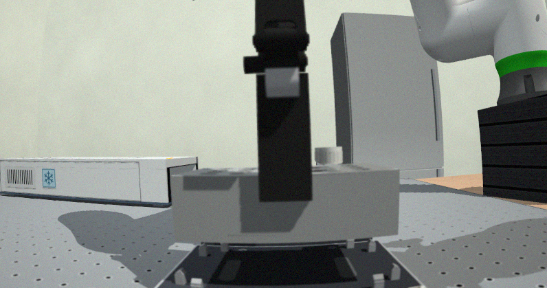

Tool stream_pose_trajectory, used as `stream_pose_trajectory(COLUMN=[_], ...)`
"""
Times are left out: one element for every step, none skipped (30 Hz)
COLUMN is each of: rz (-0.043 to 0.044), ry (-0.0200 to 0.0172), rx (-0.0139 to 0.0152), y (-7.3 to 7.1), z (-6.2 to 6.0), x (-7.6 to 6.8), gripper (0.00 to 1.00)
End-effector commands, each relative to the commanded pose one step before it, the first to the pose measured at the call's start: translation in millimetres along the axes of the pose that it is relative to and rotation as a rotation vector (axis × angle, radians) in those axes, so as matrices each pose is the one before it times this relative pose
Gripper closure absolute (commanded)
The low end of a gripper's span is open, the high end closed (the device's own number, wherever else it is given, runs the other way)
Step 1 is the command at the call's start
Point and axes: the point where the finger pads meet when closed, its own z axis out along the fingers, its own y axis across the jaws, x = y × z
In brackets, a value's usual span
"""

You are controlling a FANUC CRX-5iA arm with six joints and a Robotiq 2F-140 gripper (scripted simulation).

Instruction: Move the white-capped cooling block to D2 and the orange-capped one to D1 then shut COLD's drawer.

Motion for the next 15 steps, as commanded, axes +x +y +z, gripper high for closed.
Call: stream_pose_trajectory(rz=[-0.00036, 0.0, 0.0, 0.0, 0.0, 0.0, 0.0, 0.0, 0.0, 0.0, 0.0, 0.0, 0.0, 0.0, 0.0], ry=[0.00176, 0.0, 0.0, 0.0, 0.0, 0.0, 0.0, 0.0, 0.0, 0.0, 0.0, 0.0, 0.0, 0.0, 0.0], rx=[0.00101, 0.0, 0.0, 0.0, 0.0, 0.0, 0.0, 0.0, 0.0, 0.0, 0.0, 0.0, 0.0, 0.0, 0.0], y=[-0.43, 0.0, 0.0, 0.0, 0.0, 0.0, 0.0, 0.0, 0.0, 0.0, 0.0, 0.0, 0.0, 0.0, 0.0], z=[-2.81, -0.58, -0.55, -0.52, -0.49, -0.47, -0.44, -0.42, -0.39, -0.37, -0.35, 0.0, 0.0, -0.31, -0.3], x=[0.71, 0.0, 0.0, 0.0, 0.0, 0.0, 0.0, 0.0, 0.0, 0.0, 0.0, 0.0, 0.0, 0.0, 0.0], gripper=[0.9, 0.9, 0.9, 0.9, 0.9, 0.9, 0.9, 0.9, 0.9, 0.9, 0.9, 0.9, 0.9, 0.9, 0.9])
